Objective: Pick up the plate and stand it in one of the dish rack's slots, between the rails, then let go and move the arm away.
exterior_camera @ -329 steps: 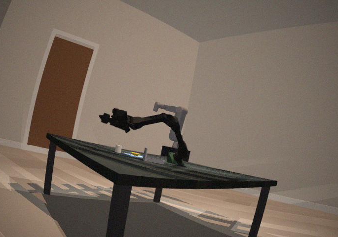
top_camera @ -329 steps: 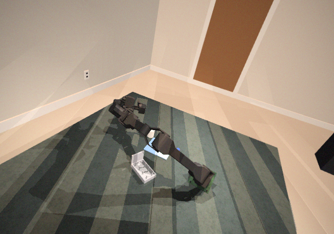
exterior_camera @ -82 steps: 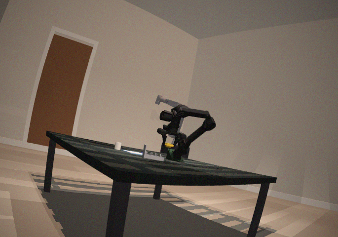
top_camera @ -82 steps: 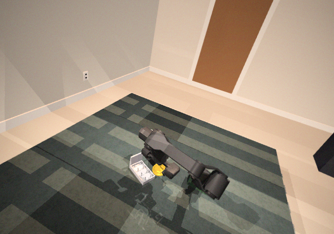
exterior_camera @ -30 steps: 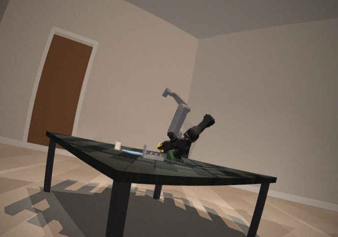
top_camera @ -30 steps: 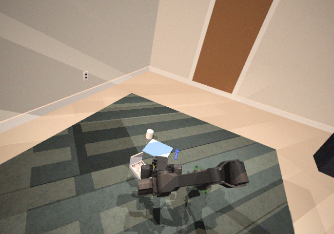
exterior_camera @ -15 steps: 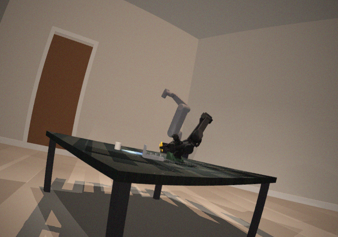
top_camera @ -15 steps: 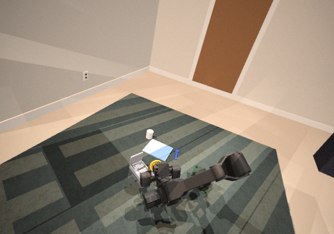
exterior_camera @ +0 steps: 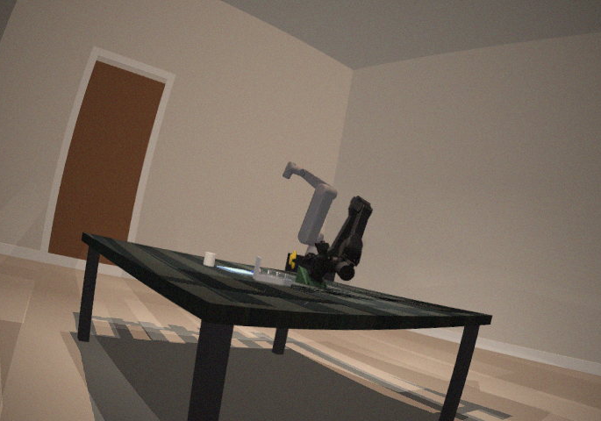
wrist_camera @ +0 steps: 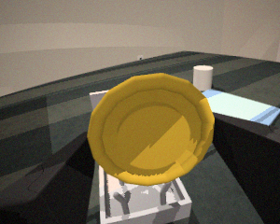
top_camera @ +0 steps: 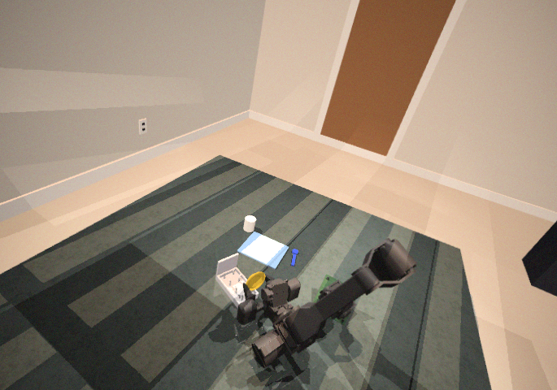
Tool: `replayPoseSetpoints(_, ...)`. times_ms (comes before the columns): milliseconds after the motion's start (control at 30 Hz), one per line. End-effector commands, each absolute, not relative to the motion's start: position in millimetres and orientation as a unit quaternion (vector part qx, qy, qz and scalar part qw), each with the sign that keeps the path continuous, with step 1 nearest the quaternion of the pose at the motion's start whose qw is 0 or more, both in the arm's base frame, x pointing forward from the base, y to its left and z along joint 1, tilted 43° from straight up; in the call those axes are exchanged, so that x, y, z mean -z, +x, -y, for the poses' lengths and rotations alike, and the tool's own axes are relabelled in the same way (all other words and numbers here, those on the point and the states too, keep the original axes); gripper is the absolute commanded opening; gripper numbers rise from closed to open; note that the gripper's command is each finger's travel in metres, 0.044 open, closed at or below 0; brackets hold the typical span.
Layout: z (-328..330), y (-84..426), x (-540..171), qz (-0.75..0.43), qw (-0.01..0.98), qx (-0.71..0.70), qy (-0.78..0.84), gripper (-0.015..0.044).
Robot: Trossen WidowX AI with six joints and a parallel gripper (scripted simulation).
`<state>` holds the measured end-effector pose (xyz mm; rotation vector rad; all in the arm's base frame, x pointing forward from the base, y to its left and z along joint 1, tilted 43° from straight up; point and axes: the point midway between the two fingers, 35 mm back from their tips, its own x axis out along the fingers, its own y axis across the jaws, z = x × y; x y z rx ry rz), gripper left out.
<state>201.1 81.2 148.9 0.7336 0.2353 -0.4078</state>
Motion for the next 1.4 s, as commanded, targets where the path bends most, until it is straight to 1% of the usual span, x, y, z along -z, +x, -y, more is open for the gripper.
replayPoseSetpoints(0, -83, 197, -153, -0.079, 0.912, 0.177, 0.362, 0.0)
replayPoseSetpoints(400, -85, 196, -154, -0.068, 0.913, 0.169, 0.365, 0.0)
replayPoseSetpoints(767, -100, 210, -133, -0.07, 0.912, 0.169, 0.367, 0.0)
replayPoseSetpoints(1367, -97, 228, -126, -0.065, 0.91, 0.166, 0.374, 0.0)
